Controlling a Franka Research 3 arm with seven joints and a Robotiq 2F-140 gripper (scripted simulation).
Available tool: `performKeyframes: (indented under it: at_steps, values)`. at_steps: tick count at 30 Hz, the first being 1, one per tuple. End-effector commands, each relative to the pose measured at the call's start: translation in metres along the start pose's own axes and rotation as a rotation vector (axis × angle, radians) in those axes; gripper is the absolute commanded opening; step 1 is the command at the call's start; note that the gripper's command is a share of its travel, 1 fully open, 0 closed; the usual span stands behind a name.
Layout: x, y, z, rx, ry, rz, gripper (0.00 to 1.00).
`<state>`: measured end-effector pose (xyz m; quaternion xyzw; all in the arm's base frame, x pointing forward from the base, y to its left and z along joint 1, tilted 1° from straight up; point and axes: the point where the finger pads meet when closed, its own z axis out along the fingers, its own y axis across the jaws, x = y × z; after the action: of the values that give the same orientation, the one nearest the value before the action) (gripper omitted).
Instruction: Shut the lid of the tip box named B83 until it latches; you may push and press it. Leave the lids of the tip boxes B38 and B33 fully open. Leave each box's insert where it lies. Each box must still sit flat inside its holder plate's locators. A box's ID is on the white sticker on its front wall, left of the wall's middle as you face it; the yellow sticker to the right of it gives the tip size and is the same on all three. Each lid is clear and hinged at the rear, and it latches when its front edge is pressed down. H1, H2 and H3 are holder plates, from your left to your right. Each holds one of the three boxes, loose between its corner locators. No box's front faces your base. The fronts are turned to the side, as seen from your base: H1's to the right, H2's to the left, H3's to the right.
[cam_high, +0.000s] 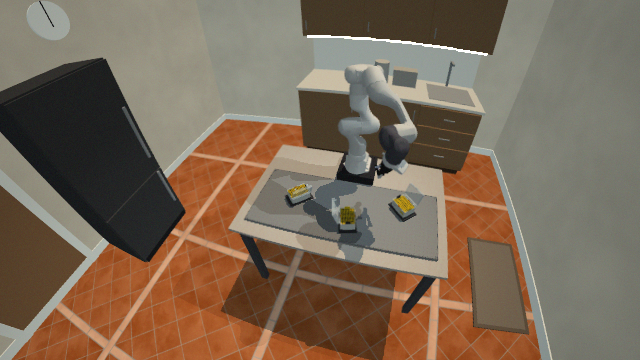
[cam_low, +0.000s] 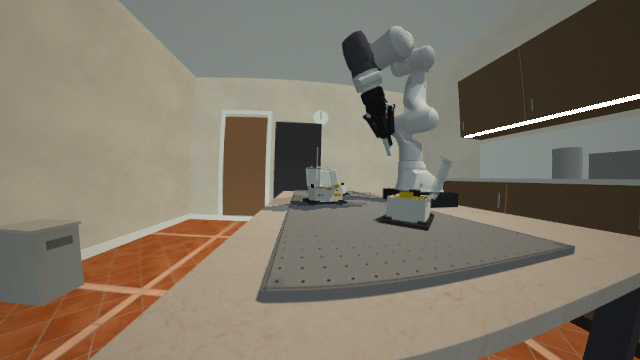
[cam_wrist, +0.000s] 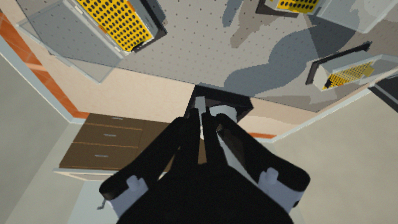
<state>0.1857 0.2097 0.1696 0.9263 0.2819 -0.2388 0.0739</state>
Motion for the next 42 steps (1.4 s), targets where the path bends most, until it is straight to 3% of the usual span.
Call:
performKeyframes:
  at_steps: [1, 42]
  values:
    - [0.0018, -0.0009, -0.0010, 0.033, 0.027, 0.149, 0.00]
    - [0.0018, -0.0009, -0.0010, 0.343, 0.277, 1.316, 0.00]
